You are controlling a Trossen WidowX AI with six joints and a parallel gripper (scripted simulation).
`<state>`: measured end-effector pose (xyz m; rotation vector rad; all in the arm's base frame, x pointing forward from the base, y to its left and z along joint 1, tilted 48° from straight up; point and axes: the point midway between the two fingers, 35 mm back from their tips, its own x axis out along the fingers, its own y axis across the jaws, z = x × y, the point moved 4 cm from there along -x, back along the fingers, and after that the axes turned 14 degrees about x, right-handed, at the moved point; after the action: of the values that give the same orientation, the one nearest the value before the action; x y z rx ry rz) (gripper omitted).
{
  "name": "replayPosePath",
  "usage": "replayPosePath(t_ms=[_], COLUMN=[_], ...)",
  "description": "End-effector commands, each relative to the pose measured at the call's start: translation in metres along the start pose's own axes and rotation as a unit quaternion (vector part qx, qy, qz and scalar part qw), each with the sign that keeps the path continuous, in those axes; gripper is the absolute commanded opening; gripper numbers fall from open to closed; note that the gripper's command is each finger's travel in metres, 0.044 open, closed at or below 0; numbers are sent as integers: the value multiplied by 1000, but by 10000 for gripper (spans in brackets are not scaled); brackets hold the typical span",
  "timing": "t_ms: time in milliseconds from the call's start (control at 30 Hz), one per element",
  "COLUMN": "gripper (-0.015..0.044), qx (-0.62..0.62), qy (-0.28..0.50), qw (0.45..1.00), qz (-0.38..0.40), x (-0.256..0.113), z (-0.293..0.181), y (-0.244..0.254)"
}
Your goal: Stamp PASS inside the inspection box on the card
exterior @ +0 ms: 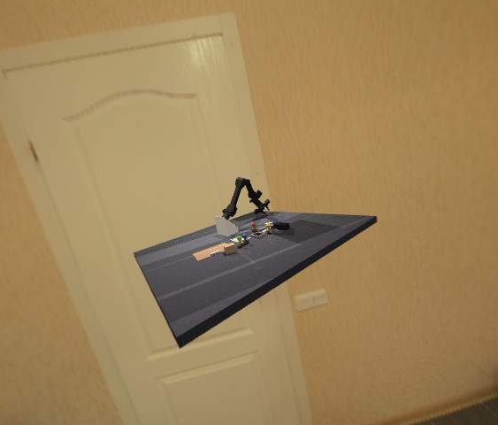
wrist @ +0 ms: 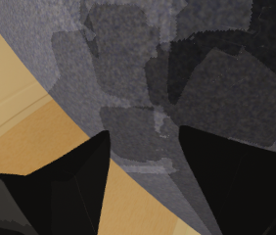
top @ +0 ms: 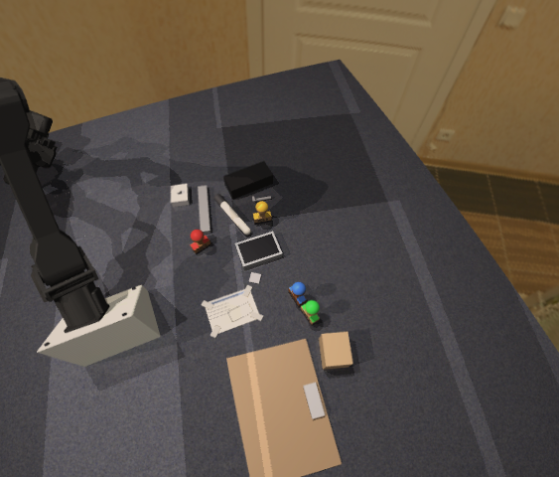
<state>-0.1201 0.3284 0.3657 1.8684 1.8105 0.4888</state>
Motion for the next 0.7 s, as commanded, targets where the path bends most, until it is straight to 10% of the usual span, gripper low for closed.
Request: replayPosePath(t_ms=[0,667], gripper=[223,223], qx=[-53,-261], qy=[-31,-259], qw=[997,922], qz=[36,123], x=[16,51], z=[18,153], y=[36,202])
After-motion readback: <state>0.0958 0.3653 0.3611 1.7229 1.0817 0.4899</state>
